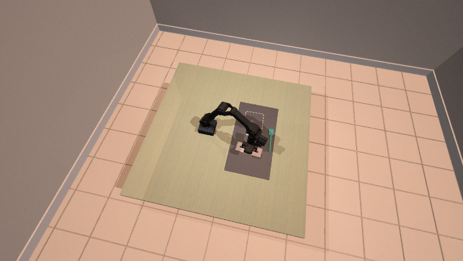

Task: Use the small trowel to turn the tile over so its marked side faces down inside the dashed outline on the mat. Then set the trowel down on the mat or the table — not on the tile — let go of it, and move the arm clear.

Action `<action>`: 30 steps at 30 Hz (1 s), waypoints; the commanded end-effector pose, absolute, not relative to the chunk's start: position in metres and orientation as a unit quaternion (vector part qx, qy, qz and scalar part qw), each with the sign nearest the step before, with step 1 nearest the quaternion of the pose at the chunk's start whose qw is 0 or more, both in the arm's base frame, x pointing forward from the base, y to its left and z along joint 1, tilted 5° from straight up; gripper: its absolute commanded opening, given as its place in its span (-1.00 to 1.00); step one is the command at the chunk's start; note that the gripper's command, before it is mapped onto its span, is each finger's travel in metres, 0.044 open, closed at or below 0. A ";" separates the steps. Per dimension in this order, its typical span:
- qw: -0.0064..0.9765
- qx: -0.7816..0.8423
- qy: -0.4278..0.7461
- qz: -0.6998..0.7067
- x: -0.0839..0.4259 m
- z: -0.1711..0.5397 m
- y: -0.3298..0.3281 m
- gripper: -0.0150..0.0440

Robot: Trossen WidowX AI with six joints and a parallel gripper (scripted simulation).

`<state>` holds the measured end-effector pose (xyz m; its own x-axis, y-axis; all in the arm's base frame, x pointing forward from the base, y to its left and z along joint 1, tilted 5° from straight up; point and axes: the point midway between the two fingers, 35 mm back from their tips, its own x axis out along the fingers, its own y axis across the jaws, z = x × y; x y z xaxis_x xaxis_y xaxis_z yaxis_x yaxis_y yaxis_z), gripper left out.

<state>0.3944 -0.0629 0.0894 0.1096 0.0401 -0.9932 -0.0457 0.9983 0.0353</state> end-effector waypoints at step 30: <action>0.743 0.001 0.669 0.025 0.394 0.083 -0.063 -0.05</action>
<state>0.3937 -0.0625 0.0831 0.1048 0.0404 -0.9937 -0.0433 0.9984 0.0360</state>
